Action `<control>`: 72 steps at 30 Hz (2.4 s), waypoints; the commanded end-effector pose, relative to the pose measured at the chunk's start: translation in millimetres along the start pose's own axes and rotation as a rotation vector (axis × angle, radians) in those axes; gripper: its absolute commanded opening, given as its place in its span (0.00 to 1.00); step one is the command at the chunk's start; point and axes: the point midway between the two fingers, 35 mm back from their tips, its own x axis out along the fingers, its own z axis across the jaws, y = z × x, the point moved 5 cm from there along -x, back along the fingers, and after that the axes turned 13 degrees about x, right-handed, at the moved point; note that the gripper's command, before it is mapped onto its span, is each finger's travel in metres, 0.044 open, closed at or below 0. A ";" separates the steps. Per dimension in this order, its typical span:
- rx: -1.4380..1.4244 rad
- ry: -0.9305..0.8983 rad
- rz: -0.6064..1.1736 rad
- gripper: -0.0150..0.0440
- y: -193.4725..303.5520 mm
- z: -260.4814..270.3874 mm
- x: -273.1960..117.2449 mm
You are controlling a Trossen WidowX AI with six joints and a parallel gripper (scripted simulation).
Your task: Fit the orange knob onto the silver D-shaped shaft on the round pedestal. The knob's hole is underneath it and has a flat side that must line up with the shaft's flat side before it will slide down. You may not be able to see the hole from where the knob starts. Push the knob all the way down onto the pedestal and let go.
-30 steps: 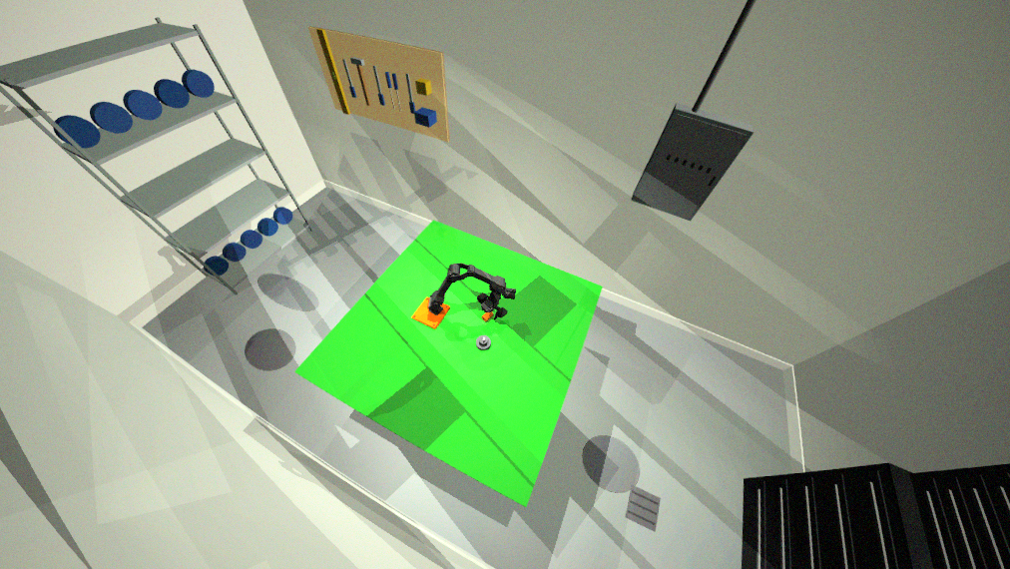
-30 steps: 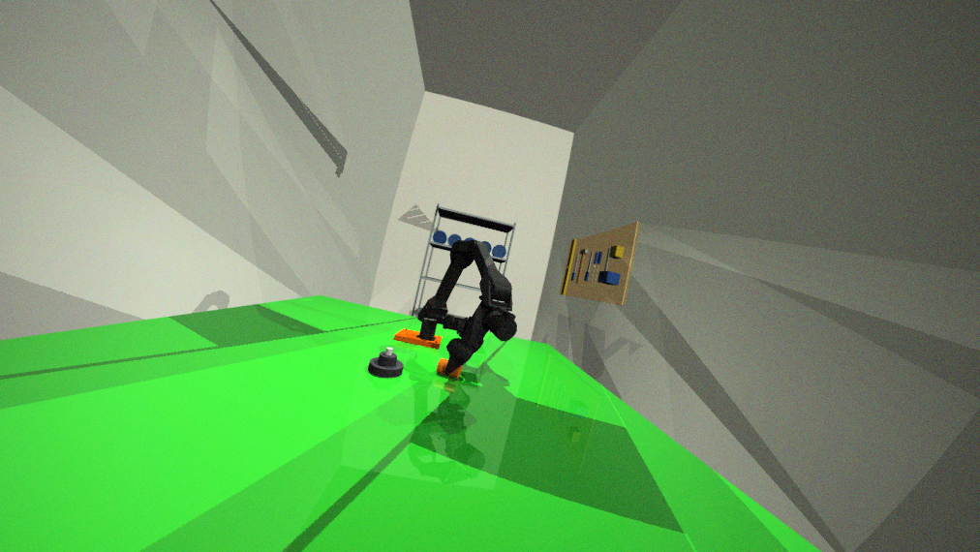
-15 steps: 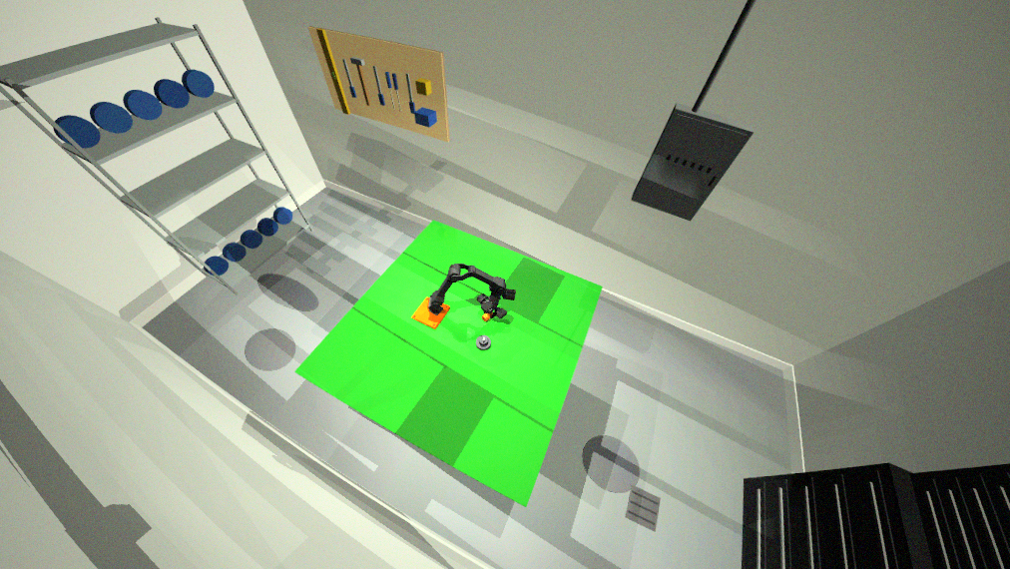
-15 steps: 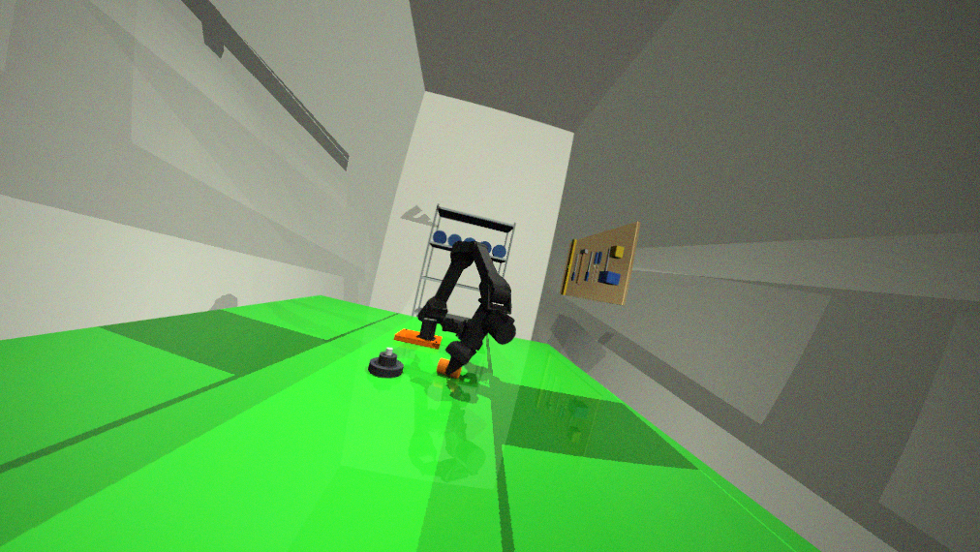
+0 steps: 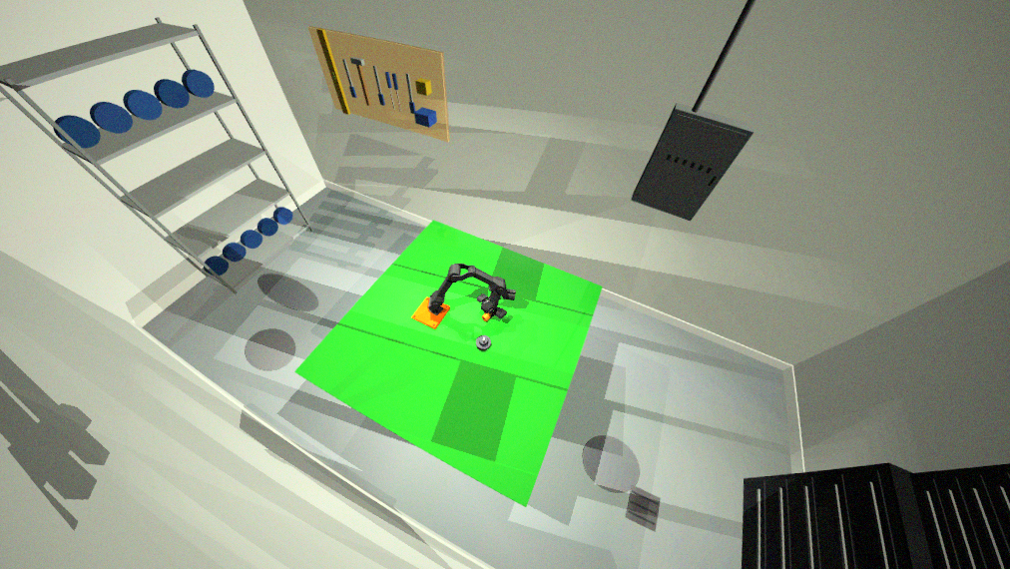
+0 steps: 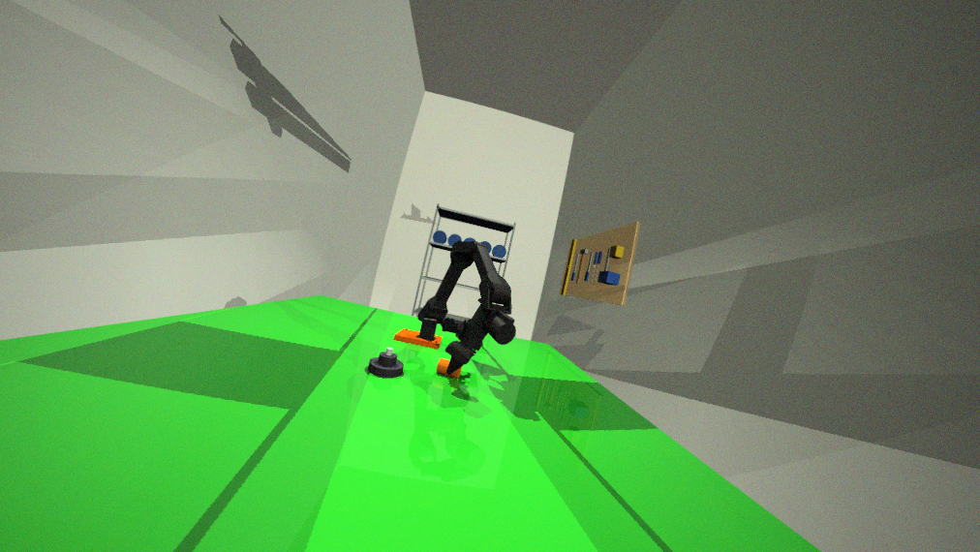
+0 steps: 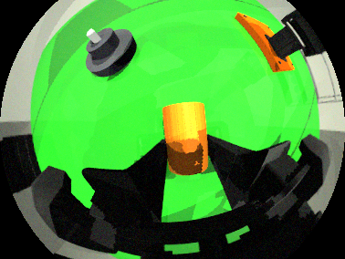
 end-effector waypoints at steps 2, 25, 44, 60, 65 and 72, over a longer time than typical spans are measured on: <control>0.004 0.001 -0.004 0.56 -0.4 -0.4 1.3; 0.001 0.080 0.353 0.56 -39.4 9.6 -2.6; 0.001 0.148 0.655 0.56 -72.5 17.4 7.0; 0.002 0.208 0.917 0.56 -98.0 23.2 23.4; 0.002 0.227 1.001 0.56 -105.2 24.8 30.1; 0.002 0.254 1.118 0.56 -114.2 26.7 40.5</control>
